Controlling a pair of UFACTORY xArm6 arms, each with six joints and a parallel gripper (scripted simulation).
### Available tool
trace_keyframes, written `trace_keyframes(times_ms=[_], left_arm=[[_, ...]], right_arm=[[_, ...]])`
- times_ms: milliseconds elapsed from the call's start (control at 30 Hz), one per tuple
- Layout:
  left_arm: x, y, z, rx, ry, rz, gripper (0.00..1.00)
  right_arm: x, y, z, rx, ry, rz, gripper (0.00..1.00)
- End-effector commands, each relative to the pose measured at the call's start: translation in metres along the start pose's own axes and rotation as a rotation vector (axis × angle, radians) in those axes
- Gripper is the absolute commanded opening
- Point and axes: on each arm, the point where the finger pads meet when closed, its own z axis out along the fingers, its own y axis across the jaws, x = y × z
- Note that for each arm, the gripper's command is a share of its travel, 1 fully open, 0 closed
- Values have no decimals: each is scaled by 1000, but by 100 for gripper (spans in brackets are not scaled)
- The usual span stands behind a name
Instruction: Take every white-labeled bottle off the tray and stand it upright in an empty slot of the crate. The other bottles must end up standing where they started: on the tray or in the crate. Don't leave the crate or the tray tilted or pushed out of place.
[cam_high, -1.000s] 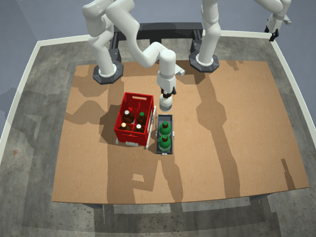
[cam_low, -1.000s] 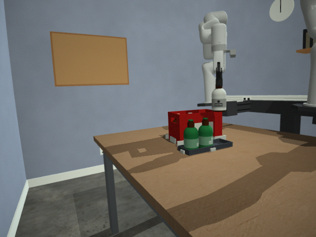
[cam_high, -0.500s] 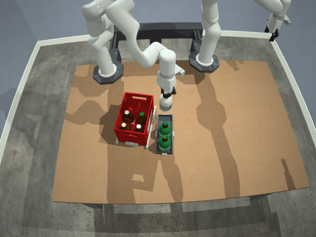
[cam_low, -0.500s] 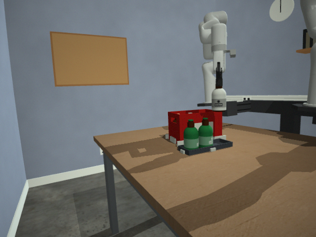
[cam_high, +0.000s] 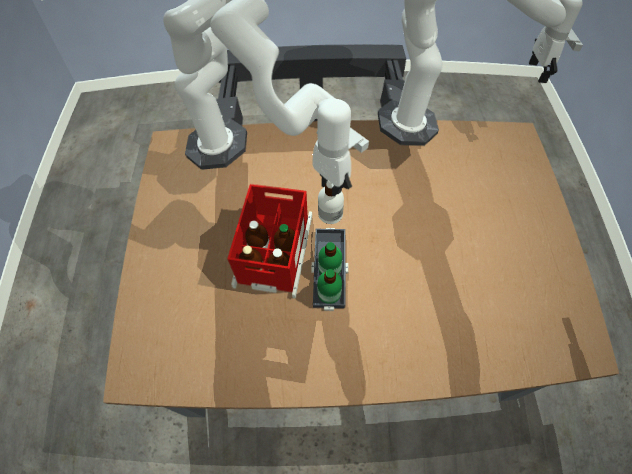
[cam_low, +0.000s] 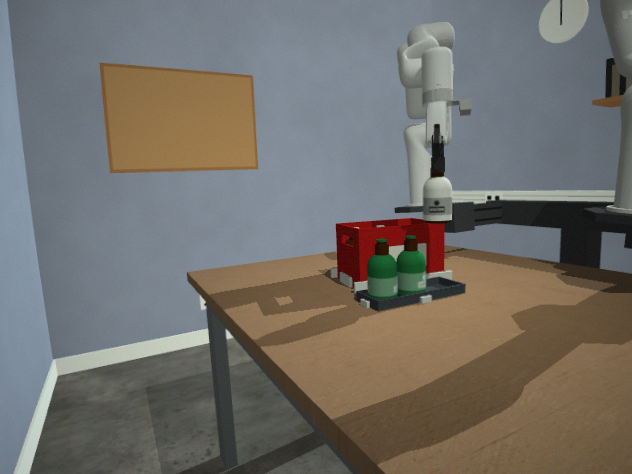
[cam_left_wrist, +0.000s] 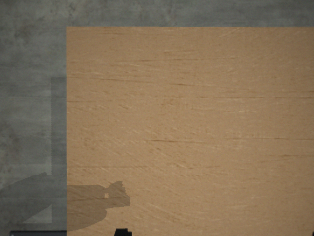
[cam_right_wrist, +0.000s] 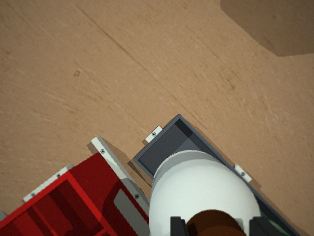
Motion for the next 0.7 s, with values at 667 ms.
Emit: trace_keyframes(times_ms=[667], left_arm=[[1,0,-2,0,5,0,100]], right_arm=[[-6,-11,-2,-5,1,0,0]])
